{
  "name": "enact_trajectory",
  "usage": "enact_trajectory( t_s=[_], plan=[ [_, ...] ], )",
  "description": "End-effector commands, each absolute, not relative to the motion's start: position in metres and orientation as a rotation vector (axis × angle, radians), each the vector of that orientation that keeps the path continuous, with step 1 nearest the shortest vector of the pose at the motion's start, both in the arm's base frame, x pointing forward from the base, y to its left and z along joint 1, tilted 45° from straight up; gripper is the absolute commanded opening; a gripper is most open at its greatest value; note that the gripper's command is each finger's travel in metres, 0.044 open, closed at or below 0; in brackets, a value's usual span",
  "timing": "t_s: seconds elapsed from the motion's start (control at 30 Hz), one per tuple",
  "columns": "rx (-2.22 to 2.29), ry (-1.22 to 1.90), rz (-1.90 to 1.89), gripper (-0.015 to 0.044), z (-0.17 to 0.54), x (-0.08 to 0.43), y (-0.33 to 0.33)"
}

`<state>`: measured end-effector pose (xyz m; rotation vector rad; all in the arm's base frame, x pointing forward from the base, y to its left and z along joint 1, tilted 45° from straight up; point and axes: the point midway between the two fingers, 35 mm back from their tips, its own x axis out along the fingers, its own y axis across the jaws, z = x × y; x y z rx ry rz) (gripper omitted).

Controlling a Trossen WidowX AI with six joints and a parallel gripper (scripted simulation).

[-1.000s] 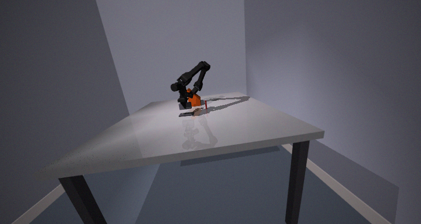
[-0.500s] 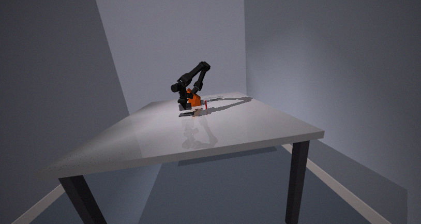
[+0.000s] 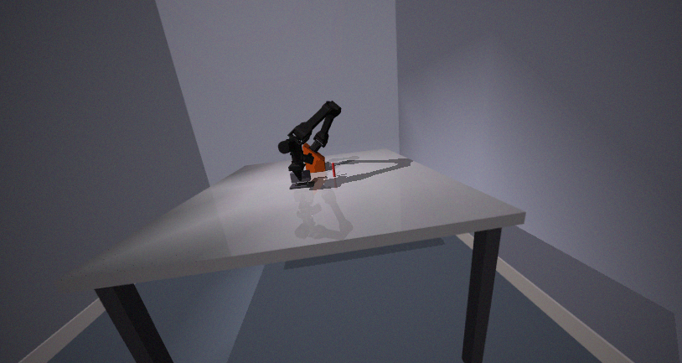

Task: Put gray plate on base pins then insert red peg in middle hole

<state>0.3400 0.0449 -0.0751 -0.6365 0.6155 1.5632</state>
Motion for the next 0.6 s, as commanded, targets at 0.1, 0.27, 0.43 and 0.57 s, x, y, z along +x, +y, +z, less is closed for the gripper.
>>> enact_trajectory(
  t_s=[0.1,0.27,0.43,0.57],
  plan=[
    [-0.627,0.618,1.561,0.0,-0.084,0.3379,0.0536],
    [-0.635,0.616,1.565,0.0,-0.0827,0.3387,0.0527],
    [-0.635,0.616,1.565,0.0,-0.0827,0.3387,0.0527],
    [-0.635,0.616,1.565,0.0105,-0.0827,0.3387,0.0527]
  ],
)
